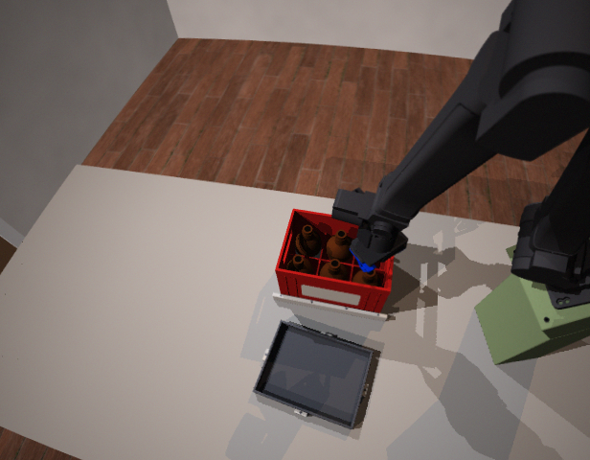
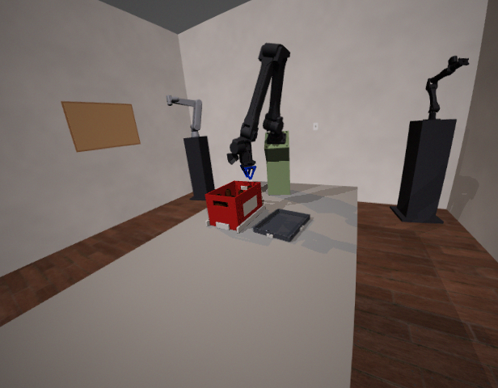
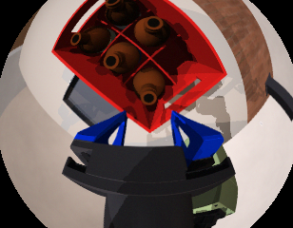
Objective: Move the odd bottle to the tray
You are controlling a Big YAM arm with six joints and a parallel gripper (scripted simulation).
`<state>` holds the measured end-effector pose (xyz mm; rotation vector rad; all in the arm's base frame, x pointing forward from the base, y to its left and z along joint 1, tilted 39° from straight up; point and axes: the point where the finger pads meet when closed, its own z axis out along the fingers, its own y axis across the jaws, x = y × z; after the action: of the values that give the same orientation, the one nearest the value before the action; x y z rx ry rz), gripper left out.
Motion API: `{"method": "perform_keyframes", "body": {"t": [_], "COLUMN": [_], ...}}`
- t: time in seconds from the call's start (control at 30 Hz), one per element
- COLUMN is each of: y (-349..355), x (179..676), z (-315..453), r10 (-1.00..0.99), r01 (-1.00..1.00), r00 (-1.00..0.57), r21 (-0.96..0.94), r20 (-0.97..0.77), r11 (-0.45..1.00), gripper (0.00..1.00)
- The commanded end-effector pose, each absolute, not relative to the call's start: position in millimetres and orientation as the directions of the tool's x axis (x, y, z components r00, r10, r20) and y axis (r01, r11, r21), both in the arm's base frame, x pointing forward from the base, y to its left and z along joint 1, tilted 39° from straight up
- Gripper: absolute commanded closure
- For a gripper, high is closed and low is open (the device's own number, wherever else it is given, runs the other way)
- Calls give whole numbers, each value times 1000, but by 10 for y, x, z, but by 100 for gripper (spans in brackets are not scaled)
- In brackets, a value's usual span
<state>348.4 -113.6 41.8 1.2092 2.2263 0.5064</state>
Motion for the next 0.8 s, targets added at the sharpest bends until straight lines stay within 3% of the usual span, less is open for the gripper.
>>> {"method": "perform_keyframes", "body": {"t": [0.0,0.77], "y": [-1127,-1112], "x": [3546,3718], "z": [412,243], "r10": [853,853], "r01": [641,639], "r00": [-437,-436], "r21": [566,569], "r20": [-285,-287], "r11": [518,518], "gripper": [39,39]}}
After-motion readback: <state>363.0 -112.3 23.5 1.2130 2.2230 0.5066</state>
